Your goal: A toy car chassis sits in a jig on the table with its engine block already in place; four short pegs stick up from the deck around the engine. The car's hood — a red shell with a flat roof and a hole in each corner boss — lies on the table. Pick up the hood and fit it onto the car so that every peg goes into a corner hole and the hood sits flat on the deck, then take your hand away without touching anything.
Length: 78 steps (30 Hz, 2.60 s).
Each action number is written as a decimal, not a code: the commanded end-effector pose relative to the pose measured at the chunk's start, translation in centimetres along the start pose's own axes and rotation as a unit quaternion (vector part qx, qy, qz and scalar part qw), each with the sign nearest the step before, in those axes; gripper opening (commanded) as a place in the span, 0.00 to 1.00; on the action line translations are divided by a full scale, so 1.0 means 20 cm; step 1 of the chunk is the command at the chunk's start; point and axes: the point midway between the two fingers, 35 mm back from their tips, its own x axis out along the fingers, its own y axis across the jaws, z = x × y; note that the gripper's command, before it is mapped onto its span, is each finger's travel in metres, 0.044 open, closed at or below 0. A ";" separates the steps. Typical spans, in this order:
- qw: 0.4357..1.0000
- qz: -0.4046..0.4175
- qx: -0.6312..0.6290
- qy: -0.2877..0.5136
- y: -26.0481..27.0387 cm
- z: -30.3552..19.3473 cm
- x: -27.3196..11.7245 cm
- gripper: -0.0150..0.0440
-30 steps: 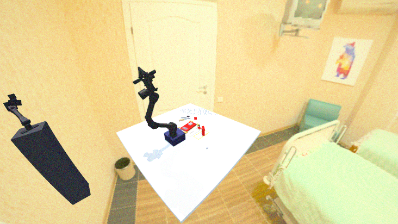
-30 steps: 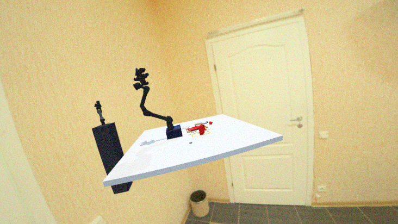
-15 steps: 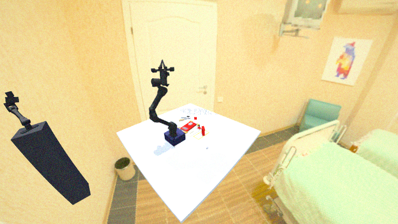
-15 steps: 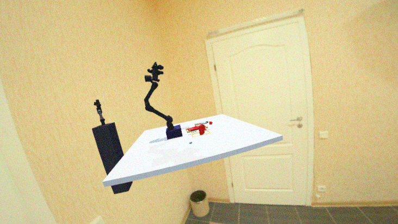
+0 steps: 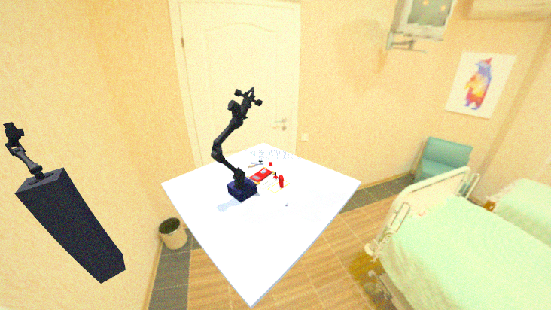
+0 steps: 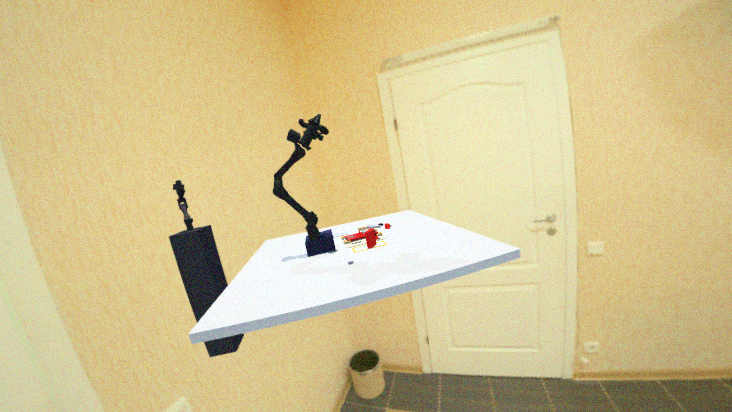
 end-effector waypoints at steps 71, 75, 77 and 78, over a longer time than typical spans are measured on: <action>0.248 0.937 0.232 0.082 2.50 0.89 -1.88 0.25; 0.248 0.937 0.232 0.082 2.55 0.92 -1.94 0.25; 0.248 0.937 0.232 0.082 2.57 0.94 -1.98 0.25; 0.248 0.937 0.232 0.082 2.59 0.95 -2.01 0.25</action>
